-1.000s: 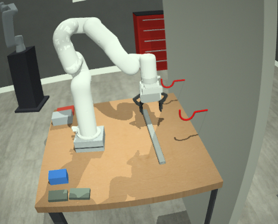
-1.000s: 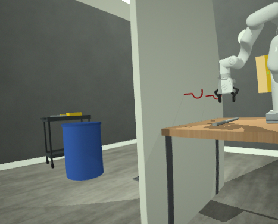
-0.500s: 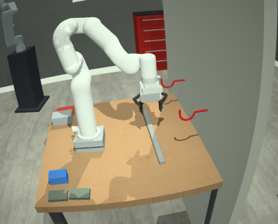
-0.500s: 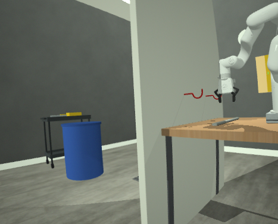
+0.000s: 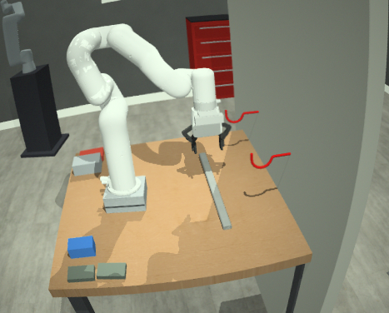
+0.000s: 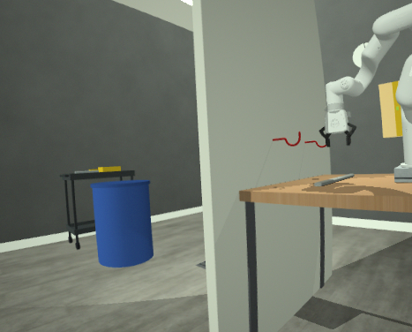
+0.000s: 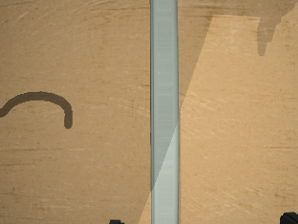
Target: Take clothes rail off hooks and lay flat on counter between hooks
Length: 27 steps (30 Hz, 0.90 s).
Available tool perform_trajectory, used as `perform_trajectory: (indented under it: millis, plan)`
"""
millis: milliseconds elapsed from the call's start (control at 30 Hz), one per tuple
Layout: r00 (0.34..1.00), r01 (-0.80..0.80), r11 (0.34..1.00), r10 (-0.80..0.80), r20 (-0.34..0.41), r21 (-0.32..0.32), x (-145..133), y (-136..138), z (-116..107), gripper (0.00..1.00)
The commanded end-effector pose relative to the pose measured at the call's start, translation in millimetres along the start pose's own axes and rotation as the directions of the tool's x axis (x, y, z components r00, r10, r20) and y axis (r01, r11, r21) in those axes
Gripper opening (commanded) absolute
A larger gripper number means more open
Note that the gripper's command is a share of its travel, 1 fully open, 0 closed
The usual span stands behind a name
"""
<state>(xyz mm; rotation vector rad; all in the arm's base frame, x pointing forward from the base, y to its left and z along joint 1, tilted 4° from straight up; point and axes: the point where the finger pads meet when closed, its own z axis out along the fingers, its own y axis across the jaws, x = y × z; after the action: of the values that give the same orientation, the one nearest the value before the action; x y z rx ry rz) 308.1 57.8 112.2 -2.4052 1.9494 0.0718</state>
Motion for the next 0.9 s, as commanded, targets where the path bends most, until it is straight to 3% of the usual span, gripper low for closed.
perform_trajectory:
  millis: [0, 867]
  plan:
    - [1.000, 0.000, 1.000, 0.000, 0.000, 0.003, 0, 7, -19, 1.00]
    - [1.000, 0.000, 1.000, 0.000, 0.000, 0.003, 0, 38, -86, 1.00]
